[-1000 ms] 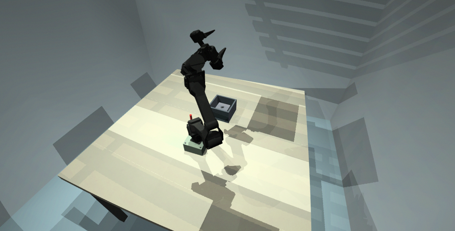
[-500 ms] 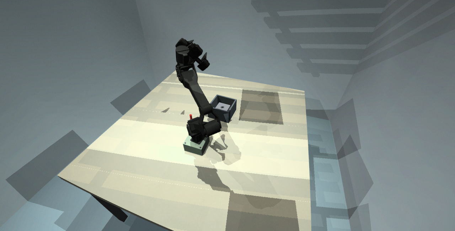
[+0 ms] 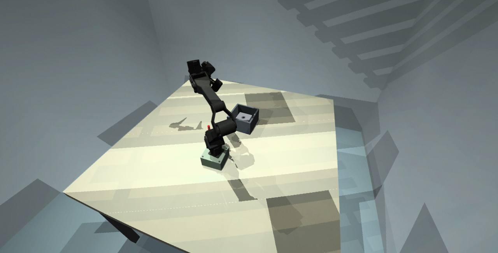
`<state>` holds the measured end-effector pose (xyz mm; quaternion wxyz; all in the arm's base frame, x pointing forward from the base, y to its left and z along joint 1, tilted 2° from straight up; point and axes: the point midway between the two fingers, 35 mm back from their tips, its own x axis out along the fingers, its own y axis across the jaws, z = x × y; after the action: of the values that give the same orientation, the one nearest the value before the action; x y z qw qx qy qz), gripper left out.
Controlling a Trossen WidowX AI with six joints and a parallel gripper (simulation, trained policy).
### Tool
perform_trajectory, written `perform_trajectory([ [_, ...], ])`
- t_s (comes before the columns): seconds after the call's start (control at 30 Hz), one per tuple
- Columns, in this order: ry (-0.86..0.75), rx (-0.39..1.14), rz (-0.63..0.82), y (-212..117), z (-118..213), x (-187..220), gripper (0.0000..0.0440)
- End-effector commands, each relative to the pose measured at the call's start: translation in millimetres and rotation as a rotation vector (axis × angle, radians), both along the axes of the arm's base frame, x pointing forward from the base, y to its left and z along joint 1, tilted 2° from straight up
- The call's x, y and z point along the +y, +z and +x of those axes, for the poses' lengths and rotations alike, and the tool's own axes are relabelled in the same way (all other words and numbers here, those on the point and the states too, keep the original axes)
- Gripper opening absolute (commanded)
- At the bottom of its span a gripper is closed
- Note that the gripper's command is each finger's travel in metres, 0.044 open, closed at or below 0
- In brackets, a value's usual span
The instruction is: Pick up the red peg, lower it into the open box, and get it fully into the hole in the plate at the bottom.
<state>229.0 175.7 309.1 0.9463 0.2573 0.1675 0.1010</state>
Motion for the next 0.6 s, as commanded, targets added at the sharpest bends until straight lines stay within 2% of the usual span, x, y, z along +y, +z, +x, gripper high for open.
perform_trajectory([
  [0.0, 0.013, 0.096, -0.045, -30.8, 0.6, 4.6, 0.044],
  [0.3, 0.001, 0.4, -0.144, -111.7, -7.7, 1.8, 0.044],
  [0.57, -0.077, 0.672, -0.187, -167.3, -25.0, -14.3, 0.044],
])
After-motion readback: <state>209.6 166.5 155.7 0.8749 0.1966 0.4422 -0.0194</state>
